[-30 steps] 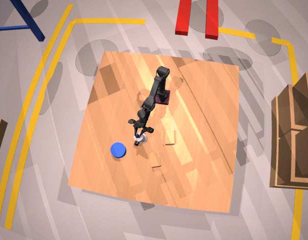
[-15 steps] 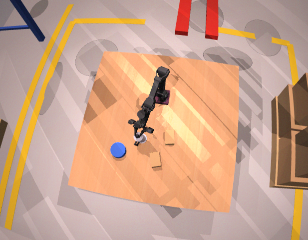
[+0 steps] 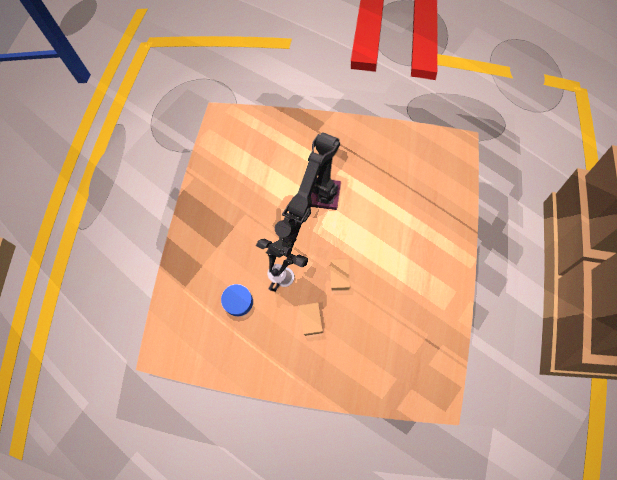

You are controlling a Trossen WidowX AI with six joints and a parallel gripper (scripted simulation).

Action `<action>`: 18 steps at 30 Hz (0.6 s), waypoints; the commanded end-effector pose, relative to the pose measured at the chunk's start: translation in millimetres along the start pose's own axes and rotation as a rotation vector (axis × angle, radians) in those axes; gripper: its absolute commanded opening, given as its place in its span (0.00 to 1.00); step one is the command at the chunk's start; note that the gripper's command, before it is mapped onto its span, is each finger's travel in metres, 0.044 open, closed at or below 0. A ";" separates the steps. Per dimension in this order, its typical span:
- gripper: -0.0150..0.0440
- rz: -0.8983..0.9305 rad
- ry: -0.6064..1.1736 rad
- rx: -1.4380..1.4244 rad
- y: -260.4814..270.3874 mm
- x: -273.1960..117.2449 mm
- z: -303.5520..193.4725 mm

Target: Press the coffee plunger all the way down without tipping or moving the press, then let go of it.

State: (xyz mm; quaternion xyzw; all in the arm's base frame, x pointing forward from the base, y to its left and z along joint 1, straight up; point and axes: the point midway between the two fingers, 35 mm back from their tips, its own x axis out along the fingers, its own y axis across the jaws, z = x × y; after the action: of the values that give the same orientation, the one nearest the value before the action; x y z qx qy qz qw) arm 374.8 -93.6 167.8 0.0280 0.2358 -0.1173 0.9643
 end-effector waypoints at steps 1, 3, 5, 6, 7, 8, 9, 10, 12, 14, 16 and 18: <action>0.63 0.000 0.003 0.000 0.0 0.1 -0.7; 0.72 0.000 0.003 0.000 0.0 0.1 -0.7; 0.81 0.000 0.003 0.000 0.0 0.1 -0.7; 0.85 0.000 0.003 0.000 0.0 0.1 -0.7; 0.90 0.000 0.003 0.000 0.0 0.1 -0.7; 0.94 0.000 0.003 0.000 0.0 0.1 -0.7; 0.99 0.000 0.003 0.000 0.0 0.1 -0.7; 1.00 0.000 0.003 0.000 0.0 0.1 -0.7; 1.00 0.000 0.003 0.000 0.0 0.1 -0.7; 1.00 0.000 0.004 0.000 0.0 -4.8 4.8; 1.00 0.000 0.007 0.001 0.0 -16.7 16.6; 1.00 0.000 0.011 0.002 0.0 -34.5 31.5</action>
State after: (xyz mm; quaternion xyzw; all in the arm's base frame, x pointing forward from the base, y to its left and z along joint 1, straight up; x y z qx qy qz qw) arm 367.0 -91.7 175.0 0.0303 0.2543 -0.1167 0.9596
